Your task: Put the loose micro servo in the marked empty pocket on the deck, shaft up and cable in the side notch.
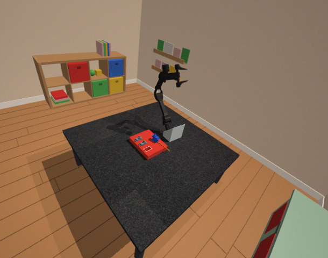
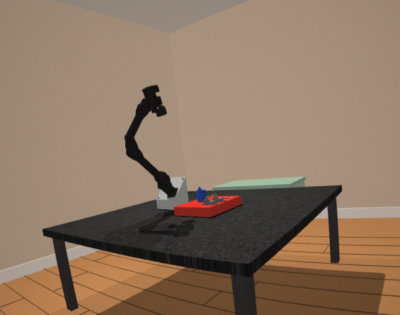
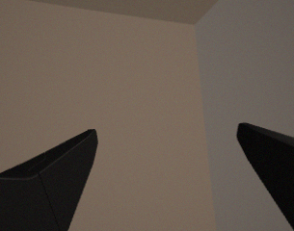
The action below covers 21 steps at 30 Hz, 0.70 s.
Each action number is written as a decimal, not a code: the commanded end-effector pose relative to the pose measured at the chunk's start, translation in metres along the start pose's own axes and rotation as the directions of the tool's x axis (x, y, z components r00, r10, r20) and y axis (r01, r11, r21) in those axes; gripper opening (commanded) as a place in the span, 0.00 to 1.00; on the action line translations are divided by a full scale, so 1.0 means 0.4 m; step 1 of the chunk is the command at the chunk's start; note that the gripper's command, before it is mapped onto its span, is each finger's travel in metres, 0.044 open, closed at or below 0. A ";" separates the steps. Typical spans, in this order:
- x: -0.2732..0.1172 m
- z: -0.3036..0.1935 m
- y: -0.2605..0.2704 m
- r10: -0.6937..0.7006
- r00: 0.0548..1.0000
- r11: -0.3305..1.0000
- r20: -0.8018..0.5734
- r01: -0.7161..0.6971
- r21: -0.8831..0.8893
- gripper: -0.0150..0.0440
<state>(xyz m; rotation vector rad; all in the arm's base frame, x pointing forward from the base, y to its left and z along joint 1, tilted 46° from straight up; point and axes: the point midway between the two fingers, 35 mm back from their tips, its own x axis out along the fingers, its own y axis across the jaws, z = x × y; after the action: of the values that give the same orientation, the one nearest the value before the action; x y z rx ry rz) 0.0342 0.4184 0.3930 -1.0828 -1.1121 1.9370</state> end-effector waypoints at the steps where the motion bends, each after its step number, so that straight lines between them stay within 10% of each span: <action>1: 0.016 -0.076 0.057 0.063 0.995 0.992 -0.079 -0.054 0.110 1.00; 21: -0.026 -0.366 0.366 0.418 0.829 0.796 -0.372 -0.137 0.590 1.00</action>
<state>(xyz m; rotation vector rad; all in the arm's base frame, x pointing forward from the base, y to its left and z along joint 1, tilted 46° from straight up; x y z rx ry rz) 0.1356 0.4076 0.2473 -1.3217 -0.2343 1.8871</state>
